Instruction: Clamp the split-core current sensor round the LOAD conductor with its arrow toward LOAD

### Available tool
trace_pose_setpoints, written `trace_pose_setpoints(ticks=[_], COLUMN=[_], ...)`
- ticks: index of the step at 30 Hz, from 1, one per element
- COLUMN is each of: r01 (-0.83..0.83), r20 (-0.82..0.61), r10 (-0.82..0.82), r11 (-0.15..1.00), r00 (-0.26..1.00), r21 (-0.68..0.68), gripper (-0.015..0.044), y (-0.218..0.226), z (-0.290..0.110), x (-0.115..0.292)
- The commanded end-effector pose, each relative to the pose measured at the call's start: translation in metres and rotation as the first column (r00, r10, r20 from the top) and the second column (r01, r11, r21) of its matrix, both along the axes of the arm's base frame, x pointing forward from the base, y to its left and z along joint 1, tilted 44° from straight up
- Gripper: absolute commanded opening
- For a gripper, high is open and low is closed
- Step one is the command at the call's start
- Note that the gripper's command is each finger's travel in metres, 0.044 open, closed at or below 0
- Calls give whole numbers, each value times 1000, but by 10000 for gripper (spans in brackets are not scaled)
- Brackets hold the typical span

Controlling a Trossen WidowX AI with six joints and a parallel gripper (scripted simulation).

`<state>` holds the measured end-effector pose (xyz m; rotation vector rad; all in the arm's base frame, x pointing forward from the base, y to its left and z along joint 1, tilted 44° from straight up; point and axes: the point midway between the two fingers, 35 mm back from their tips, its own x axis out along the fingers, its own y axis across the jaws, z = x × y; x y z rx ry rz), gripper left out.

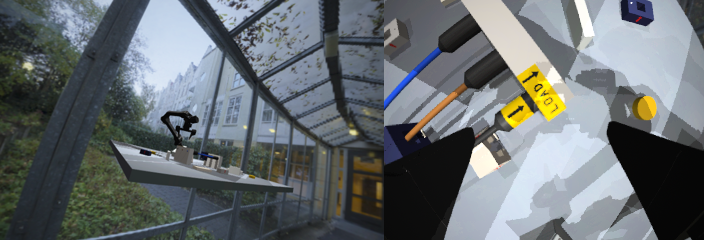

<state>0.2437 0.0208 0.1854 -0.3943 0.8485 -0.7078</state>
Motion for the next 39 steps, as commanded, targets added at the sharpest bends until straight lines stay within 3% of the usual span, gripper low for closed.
trace_pose_setpoints(ticks=[1,15,16,19,25,39], r01=[0,0,-6,-98,-323,-330], r20=[6,6,-4,-152,-463,-471], r10=[0,0,6,92,291,298], r11=[1000,1000,1000,995,946,944], r00=[1000,1000,1000,984,837,830], r21=[-24,-24,-25,-32,11,17], gripper=[440,440,414,335,327,327], y=[0,0,1,12,26,21], z=[5,5,2,-38,-124,-136], x=[0,0,0,-3,-26,-22])
